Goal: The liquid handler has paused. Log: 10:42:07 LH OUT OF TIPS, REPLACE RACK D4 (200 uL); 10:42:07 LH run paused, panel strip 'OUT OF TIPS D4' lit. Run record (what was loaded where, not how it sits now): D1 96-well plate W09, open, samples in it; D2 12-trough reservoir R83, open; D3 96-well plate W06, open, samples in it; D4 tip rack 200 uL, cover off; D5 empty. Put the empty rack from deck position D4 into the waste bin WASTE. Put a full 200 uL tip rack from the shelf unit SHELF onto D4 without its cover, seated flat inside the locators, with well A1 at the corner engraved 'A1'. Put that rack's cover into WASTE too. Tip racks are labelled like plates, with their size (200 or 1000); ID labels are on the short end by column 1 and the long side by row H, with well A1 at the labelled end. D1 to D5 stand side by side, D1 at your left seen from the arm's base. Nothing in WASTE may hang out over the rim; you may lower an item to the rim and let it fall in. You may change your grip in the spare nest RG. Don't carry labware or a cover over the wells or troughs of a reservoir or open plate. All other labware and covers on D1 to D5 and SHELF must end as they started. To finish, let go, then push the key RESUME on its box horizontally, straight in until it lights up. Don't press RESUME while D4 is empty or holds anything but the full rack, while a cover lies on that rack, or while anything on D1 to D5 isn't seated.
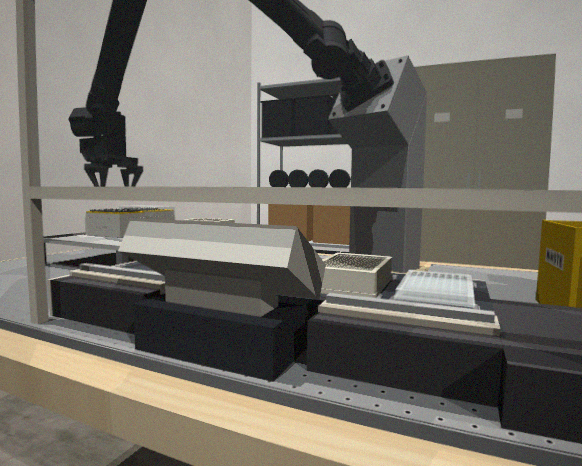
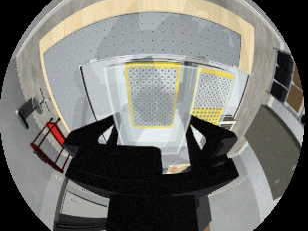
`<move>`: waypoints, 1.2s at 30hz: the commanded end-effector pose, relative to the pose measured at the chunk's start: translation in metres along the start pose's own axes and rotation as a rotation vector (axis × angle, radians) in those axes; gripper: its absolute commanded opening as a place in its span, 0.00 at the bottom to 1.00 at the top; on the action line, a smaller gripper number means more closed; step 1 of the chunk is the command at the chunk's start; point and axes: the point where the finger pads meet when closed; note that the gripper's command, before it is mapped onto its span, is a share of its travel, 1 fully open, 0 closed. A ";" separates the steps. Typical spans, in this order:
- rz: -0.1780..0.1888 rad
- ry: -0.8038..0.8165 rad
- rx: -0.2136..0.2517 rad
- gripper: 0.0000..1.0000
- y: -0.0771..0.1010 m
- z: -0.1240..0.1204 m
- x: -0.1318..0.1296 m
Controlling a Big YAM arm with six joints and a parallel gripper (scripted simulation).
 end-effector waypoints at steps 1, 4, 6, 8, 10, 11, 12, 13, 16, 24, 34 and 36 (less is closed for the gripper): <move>0.003 0.018 -0.033 0.00 0.026 0.009 0.001; 0.003 0.018 -0.033 0.00 0.029 0.009 0.001; -0.002 0.008 -0.026 0.00 0.026 0.009 -0.006; 0.003 0.018 -0.033 0.00 0.034 0.008 0.001; 0.003 0.018 -0.033 0.00 0.038 0.008 0.001; 0.003 0.018 -0.033 0.00 0.039 0.008 0.001; 0.005 0.021 -0.035 0.00 0.042 0.010 0.003; 0.005 0.022 -0.035 0.00 0.043 0.010 0.003; 0.005 0.021 -0.035 0.00 0.048 0.009 0.003; 0.001 0.013 -0.029 0.00 0.054 0.009 -0.003; 0.007 0.030 -0.040 0.00 0.076 0.011 0.007; 0.008 0.033 -0.042 0.00 0.080 0.012 0.008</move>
Point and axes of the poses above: the point where the finger pads meet when closed, its own y axis back along the fingers, its own x axis across the jaws, z = x × y, and after that the axes turned 12 degrees about -y, right-handed
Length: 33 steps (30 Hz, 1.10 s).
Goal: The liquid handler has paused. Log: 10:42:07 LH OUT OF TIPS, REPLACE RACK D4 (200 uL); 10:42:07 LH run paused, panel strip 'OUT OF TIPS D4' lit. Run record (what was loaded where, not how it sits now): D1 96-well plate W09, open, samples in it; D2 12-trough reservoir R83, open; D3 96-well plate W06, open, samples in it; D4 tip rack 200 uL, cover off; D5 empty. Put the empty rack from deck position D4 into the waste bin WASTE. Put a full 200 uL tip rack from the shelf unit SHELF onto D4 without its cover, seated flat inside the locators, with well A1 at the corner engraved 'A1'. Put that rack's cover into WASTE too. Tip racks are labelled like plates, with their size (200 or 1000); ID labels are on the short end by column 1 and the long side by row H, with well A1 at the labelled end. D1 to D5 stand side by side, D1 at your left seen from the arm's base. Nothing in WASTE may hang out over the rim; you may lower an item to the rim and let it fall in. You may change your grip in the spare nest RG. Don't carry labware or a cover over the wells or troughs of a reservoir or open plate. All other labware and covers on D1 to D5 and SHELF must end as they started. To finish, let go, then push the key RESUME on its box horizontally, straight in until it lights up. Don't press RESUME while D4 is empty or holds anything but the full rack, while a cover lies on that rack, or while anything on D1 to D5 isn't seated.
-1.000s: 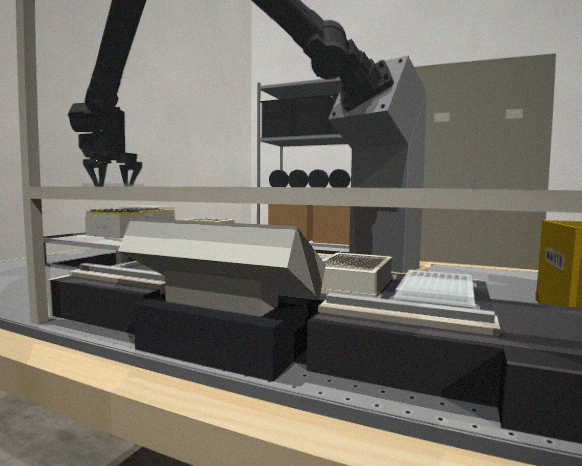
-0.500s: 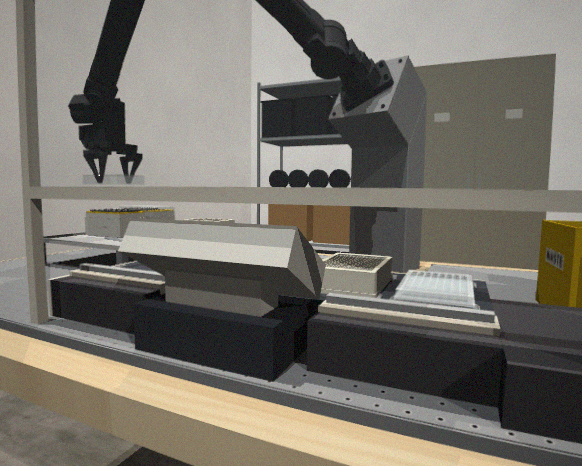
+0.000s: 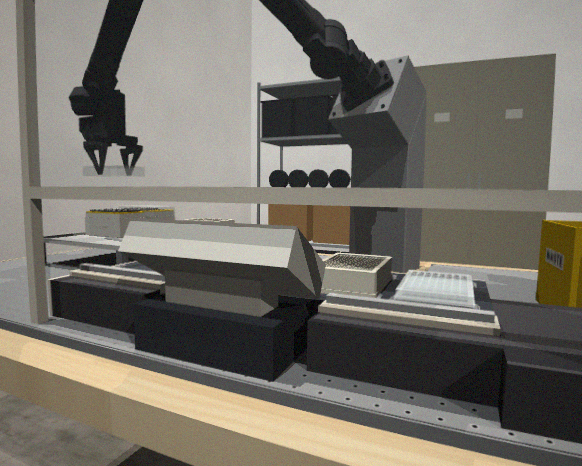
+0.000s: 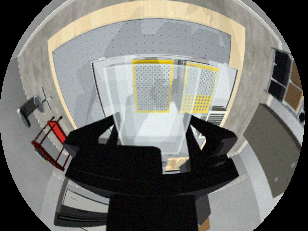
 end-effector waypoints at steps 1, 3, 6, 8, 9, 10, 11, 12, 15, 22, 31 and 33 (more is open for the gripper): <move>0.008 0.035 -0.042 0.00 0.028 0.013 0.009; 0.008 0.035 -0.042 0.00 0.028 0.013 0.009; 0.006 0.029 -0.038 0.00 0.030 0.015 0.005; 0.011 0.042 -0.047 0.00 0.038 0.015 0.013; 0.011 0.044 -0.048 0.00 0.040 0.016 0.014; 0.011 0.044 -0.048 0.00 0.040 0.016 0.014; 0.010 0.042 -0.047 0.00 0.039 0.016 0.012; 0.008 0.038 -0.038 0.00 0.034 0.015 0.010; 0.004 0.025 -0.019 0.00 0.022 0.008 0.005; 0.009 0.048 -0.021 0.00 0.023 -0.003 0.008; 0.008 0.033 -0.009 0.00 0.016 -0.051 0.000; 0.008 0.033 -0.009 0.00 0.016 -0.060 -0.002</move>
Point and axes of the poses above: the point where the finger pads meet when closed, its own y axis back along the fingers, its own x axis across the jaws, z = x × y, and after that the axes turned 12 degrees about -y, right-handed
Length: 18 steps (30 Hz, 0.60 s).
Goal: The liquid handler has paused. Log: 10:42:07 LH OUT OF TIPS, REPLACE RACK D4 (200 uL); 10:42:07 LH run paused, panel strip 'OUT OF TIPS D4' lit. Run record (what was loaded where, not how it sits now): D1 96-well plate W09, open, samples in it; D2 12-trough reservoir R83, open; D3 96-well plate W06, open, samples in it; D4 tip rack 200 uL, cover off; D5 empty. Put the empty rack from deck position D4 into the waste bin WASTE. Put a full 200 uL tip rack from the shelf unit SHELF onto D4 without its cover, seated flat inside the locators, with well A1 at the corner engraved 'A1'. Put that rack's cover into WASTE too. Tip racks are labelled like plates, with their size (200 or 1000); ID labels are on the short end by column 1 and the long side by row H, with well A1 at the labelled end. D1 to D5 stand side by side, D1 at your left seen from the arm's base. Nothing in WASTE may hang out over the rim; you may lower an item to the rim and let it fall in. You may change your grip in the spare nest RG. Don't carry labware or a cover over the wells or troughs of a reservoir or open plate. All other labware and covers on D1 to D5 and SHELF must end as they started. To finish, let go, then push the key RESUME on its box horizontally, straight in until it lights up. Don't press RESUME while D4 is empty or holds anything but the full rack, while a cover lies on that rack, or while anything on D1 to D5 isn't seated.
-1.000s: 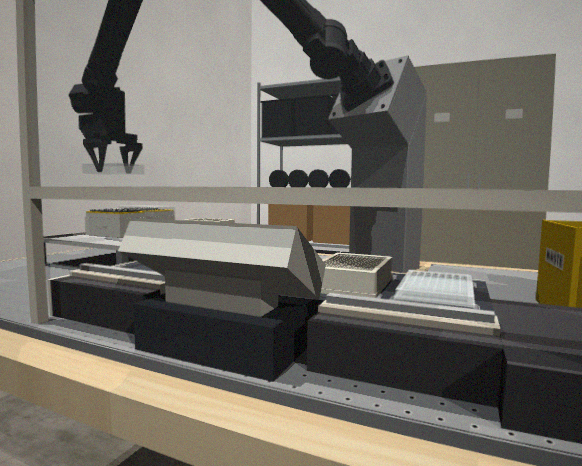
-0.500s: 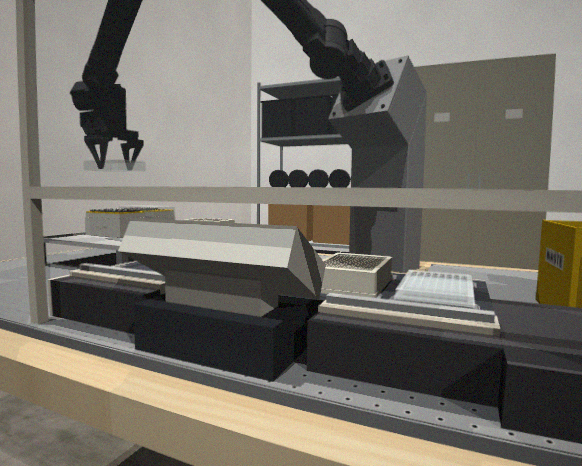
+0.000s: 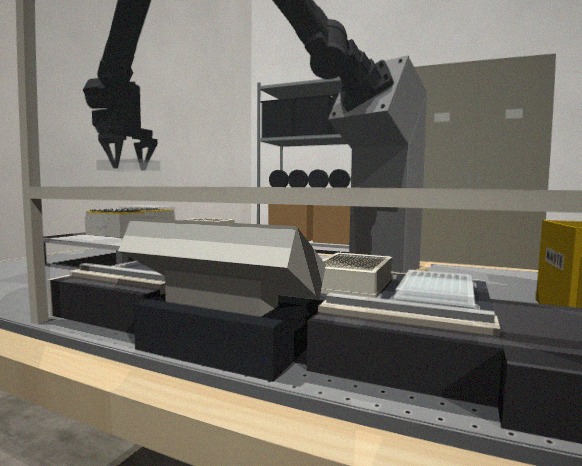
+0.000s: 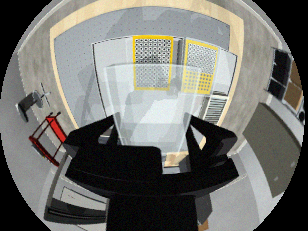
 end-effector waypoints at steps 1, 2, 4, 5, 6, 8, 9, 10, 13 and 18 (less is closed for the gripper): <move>0.008 0.010 -0.019 0.00 0.004 -0.013 0.008; 0.008 0.009 -0.020 0.00 0.005 -0.017 0.006; 0.008 0.009 -0.020 0.00 0.005 -0.017 0.006; 0.008 0.006 -0.025 0.00 0.007 -0.020 0.004; 0.009 0.013 -0.014 0.00 0.002 -0.029 0.006; 0.009 0.012 -0.014 0.00 0.002 -0.039 0.003; 0.009 0.012 -0.014 0.00 0.002 -0.044 0.002; 0.009 0.012 -0.014 0.00 0.002 -0.048 0.001; 0.009 0.012 -0.014 0.00 0.002 -0.063 -0.003; 0.009 0.011 -0.014 0.00 0.001 -0.087 -0.009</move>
Point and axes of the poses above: the point where the finger pads meet when closed, its own y axis back along the fingers, its own x axis across the jaws, z = x × y, and after that the axes turned 12 degrees about -y, right-handed
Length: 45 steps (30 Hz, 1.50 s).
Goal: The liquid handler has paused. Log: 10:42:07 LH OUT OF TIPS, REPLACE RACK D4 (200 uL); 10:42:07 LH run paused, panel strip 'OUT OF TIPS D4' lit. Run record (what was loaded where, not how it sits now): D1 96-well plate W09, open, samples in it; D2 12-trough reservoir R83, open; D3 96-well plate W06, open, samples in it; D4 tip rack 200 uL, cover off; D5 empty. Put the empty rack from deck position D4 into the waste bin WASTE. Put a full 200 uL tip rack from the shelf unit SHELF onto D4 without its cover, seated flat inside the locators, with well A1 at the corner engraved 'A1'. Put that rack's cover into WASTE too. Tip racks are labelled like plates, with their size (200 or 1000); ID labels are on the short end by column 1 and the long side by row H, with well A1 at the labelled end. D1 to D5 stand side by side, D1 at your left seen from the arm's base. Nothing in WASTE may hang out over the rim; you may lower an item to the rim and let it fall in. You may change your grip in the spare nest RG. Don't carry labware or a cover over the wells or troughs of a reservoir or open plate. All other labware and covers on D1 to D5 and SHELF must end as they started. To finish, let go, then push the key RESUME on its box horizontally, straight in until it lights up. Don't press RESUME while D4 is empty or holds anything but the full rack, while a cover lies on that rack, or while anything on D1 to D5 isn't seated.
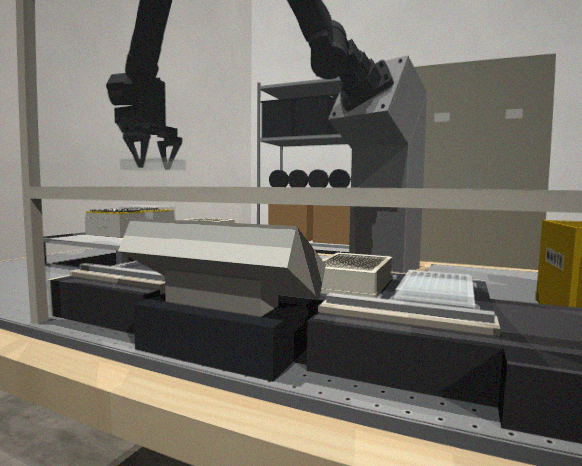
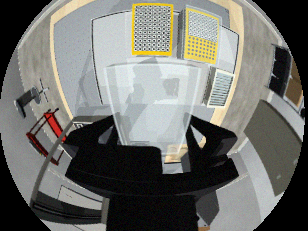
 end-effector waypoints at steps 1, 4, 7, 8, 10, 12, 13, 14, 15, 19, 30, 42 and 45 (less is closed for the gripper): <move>0.010 0.007 -0.014 0.00 0.002 -0.014 0.008; 0.008 -0.003 -0.029 0.00 0.007 -0.014 0.002; 0.010 0.006 -0.014 0.00 0.002 -0.033 0.003; 0.010 0.006 -0.014 0.00 0.002 -0.038 0.001; 0.010 0.006 -0.014 0.00 0.002 -0.048 -0.001; 0.010 0.005 -0.014 0.00 0.002 -0.057 -0.003; 0.011 0.005 -0.014 0.00 0.002 -0.062 -0.005; 0.011 0.005 -0.014 0.00 0.001 -0.067 -0.006; 0.011 0.005 -0.014 0.00 0.001 -0.072 -0.007; 0.011 0.004 -0.014 0.00 0.001 -0.087 -0.011; 0.011 0.003 -0.014 0.00 0.001 -0.135 -0.022; 0.014 0.004 -0.015 0.00 0.003 -0.148 -0.009; 0.015 0.004 -0.016 0.00 0.003 -0.151 0.007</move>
Point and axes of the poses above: the point where the finger pads meet when closed, its own y axis back along the fingers, its own x axis across the jaws, z = x × y, and after that the axes turned 12 degrees about -y, right-handed
